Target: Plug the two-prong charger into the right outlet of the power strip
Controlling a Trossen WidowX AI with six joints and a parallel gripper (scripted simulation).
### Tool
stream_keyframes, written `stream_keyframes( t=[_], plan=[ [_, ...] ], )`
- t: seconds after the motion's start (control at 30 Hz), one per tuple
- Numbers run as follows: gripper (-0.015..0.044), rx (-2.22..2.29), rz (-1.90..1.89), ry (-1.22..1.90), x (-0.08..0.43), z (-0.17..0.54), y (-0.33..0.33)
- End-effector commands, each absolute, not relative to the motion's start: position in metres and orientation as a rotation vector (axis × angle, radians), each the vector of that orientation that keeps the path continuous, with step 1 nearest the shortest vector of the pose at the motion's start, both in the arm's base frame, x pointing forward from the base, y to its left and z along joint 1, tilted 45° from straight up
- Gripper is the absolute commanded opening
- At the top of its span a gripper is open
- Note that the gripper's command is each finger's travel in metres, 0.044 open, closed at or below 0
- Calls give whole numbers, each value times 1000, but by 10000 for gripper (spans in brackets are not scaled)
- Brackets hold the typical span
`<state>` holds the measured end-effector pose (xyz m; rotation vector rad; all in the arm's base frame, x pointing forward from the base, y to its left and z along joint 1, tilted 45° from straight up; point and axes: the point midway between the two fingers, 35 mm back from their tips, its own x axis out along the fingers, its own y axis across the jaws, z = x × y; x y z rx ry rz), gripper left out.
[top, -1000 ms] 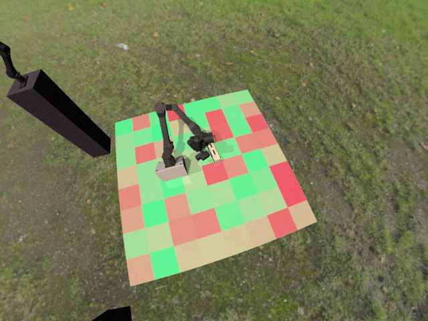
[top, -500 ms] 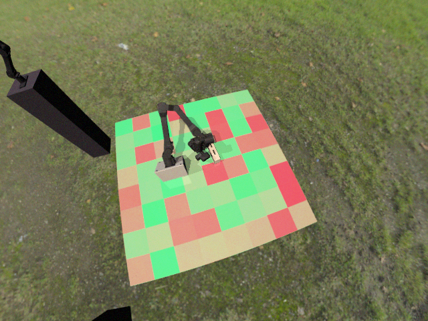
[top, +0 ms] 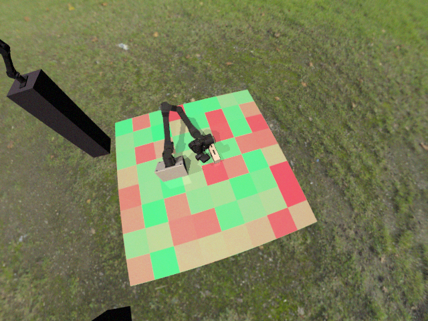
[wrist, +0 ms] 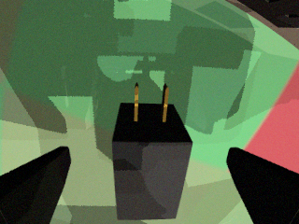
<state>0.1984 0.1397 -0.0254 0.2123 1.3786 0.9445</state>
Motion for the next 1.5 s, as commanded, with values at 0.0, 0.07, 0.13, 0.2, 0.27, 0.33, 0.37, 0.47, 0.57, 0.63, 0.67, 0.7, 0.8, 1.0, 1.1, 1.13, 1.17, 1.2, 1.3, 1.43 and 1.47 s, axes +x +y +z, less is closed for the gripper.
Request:
stream_keyframes(
  t=[0.0, 0.07, 0.13, 0.2, 0.27, 0.33, 0.37, 0.47, 0.57, 0.63, 0.67, 0.7, 0.8, 1.0, 1.1, 1.13, 1.17, 1.2, 1.3, 1.43, 1.47],
  plan=[
    [440, 223, 947, 1388, 195, -30, 145],
    [440, 223, 948, 1388, 194, -32, 147],
    [440, 224, 948, 1388, 194, -32, 147],
    [414, 214, 947, 1380, 197, -31, 146],
    [361, 214, 947, 1380, 197, -31, 146],
    [309, 214, 947, 1380, 197, -31, 146],
    [282, 214, 947, 1380, 197, -31, 146],
    [204, 214, 947, 1380, 197, -31, 146],
    [145, 214, 947, 1380, 197, -31, 146],
    [131, 214, 947, 1380, 197, -31, 146],
    [125, 214, 947, 1380, 197, -31, 146],
    [118, 214, 947, 1380, 197, -31, 146],
    [78, 214, 947, 1380, 197, -30, 145],
    [0, 213, 944, 1383, 198, -22, 135],
    [0, 213, 943, 1385, 199, -15, 127],
    [0, 214, 943, 1386, 199, -13, 124],
    [0, 214, 943, 1386, 199, -11, 122],
    [0, 215, 943, 1387, 199, -9, 119],
    [0, 217, 944, 1388, 198, -2, 112],
    [0, 221, 946, 1388, 197, 5, 104],
    [0, 222, 945, 1389, 197, 5, 104]
  ],
)
